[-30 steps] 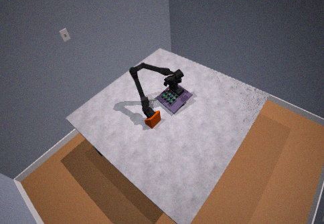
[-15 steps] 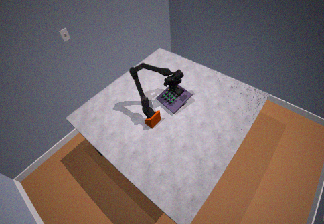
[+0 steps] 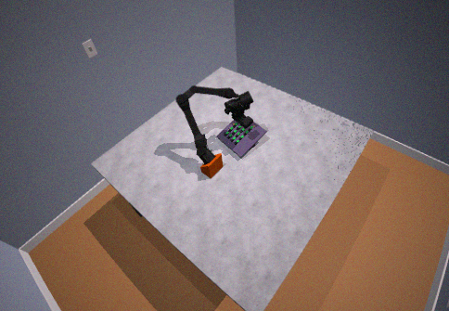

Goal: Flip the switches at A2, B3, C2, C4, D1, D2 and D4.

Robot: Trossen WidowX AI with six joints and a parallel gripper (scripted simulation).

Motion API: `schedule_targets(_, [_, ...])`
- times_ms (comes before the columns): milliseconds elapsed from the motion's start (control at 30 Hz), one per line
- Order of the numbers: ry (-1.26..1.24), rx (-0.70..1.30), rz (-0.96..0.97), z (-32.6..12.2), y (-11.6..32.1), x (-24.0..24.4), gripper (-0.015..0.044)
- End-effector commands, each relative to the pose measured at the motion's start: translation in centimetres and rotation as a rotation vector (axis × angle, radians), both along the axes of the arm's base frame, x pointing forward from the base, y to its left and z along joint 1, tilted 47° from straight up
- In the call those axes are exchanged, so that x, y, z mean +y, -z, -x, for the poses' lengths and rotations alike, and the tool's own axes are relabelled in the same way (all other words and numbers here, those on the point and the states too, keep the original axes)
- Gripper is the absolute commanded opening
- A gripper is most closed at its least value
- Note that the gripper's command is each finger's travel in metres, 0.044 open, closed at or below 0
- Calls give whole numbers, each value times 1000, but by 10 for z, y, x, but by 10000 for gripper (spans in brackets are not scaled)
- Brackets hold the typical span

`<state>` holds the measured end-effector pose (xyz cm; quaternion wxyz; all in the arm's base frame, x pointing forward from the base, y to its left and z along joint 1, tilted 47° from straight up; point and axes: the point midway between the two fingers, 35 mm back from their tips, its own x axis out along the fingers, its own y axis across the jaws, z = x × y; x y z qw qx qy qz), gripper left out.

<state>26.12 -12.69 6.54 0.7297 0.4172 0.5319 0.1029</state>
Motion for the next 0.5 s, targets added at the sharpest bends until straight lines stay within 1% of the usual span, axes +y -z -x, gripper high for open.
schedule_targets(0, [-14,2,3,7,-7,6,0])
schedule_targets(200, [-14,4,0,43,-21,48,0])
schedule_targets(400, [-13,4,1,44,-20,51,0])
schedule_targets(467, [-4,-3,6,37,-9,60,0])
